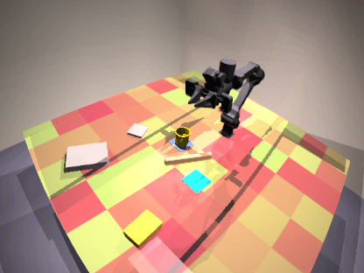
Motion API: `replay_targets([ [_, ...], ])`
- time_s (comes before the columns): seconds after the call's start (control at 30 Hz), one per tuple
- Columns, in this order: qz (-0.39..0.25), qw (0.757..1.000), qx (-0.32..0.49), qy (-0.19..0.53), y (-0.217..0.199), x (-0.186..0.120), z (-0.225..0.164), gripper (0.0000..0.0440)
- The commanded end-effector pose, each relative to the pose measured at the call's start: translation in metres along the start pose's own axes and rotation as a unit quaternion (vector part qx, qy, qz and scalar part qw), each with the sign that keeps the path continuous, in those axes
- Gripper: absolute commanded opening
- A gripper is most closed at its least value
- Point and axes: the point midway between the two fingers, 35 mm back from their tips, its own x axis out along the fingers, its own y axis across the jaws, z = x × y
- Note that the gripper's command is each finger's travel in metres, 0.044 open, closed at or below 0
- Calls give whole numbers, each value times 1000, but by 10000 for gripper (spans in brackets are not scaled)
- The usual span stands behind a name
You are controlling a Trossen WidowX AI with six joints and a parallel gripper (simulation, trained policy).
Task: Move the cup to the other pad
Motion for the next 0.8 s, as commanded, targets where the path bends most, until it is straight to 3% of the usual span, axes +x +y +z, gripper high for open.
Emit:
replay_targets([
  [0.0, 2, 1000, 18, 24, 3, 1, -4, 92],
  [0.77, 3, 971, 118, 209, 28, 4, -30, 115],
])
